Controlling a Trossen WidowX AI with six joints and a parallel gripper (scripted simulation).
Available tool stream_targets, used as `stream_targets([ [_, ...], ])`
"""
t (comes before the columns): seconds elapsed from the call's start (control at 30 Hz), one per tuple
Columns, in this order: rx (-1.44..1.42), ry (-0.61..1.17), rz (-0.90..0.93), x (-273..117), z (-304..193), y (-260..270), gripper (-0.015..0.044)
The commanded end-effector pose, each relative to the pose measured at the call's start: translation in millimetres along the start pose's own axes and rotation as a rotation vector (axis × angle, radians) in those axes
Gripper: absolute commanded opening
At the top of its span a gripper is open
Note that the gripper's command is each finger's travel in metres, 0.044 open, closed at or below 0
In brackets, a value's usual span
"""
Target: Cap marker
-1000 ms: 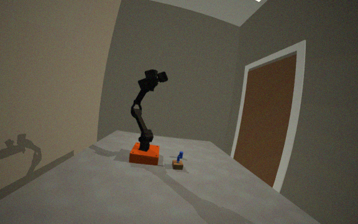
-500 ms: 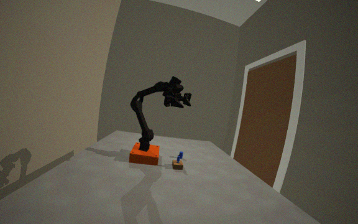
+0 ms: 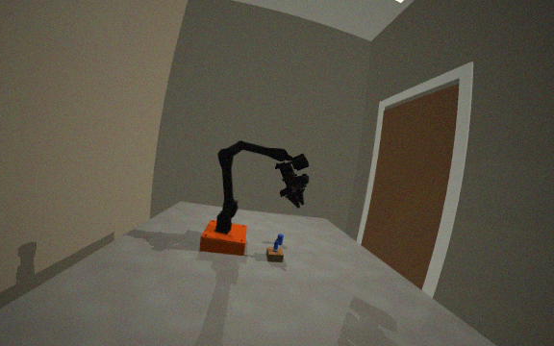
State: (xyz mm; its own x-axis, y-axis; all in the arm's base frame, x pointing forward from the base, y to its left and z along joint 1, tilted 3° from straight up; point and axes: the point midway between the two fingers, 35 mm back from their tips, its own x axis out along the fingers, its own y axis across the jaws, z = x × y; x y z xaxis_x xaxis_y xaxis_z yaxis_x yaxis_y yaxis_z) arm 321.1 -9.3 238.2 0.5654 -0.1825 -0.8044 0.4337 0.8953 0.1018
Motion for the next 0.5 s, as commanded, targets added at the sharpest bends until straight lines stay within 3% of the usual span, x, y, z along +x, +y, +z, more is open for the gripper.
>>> stream_targets([
  [0.0, -0.188, 0.204, 0.013, 37, -53, 37, 0.0254],
  [0.27, -0.360, 0.548, 0.010, 72, -147, 79, 0.0254],
  [0.47, -0.364, 0.557, 0.009, 72, -150, 80, 0.0254],
])
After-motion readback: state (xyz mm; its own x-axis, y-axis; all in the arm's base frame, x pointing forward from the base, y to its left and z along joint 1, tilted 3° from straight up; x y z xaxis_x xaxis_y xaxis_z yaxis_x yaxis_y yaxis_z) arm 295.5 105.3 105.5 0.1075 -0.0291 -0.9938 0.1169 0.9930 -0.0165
